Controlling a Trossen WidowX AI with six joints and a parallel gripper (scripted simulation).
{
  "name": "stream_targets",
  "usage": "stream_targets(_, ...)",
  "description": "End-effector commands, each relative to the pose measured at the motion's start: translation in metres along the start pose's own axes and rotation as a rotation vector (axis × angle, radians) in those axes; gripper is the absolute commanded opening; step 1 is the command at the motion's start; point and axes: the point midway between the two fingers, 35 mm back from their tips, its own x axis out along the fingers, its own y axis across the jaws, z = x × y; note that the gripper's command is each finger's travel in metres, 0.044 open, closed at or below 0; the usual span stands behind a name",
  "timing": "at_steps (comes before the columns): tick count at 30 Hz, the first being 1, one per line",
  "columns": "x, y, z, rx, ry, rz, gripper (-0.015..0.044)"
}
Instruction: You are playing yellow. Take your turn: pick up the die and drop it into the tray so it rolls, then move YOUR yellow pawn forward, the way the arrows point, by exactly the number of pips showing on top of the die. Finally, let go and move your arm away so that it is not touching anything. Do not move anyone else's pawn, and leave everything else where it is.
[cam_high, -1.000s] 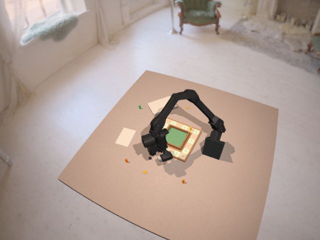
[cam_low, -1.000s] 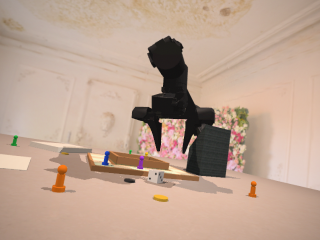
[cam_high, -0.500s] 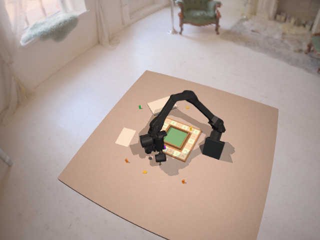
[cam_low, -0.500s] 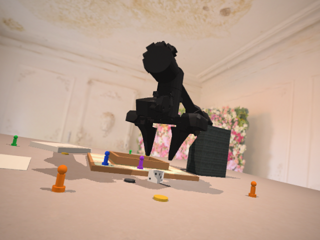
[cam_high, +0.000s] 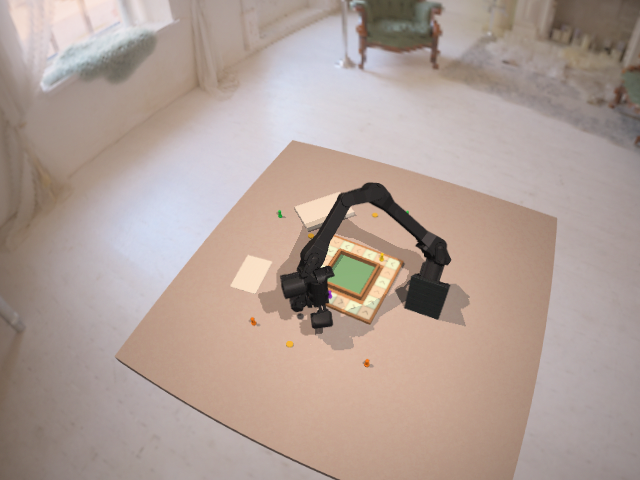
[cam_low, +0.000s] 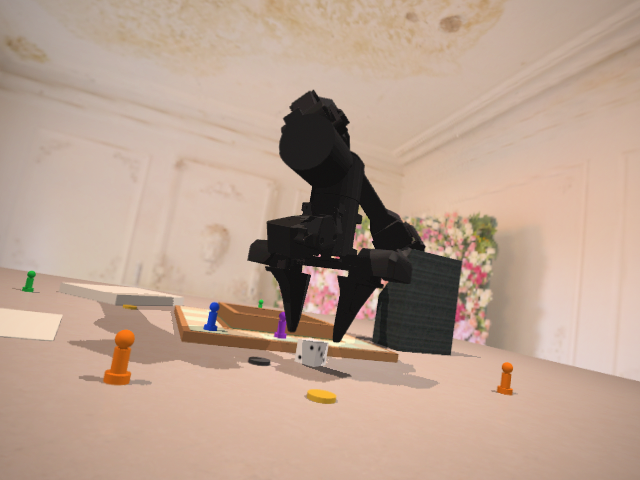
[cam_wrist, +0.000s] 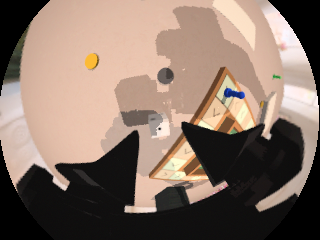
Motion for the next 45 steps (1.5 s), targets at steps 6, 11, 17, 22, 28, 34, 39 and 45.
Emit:
stream_targets(6,0.017,0.0,-0.001,-0.007,0.002,-0.005,0.0275)
stream_targets(11,0.021,0.0,-0.002,-0.007,0.002,-0.005,0.0249)
stream_targets(17,0.021,0.0,-0.002,-0.007,0.002,-0.005,0.0091)
stream_targets(22,0.021,0.0,-0.002,-0.007,0.002,-0.005,0.0058)
stream_targets(28,0.001,0.002,0.002,-0.008,0.0,-0.003,0.0)
stream_targets(34,-0.048,0.007,0.006,-0.009,-0.002,0.001,0.0)
stream_targets(39,-0.091,0.01,0.003,-0.008,-0.002,0.001,0.0)
stream_targets(45,-0.103,0.011,0.001,-0.008,0.0,0.0,0.0)
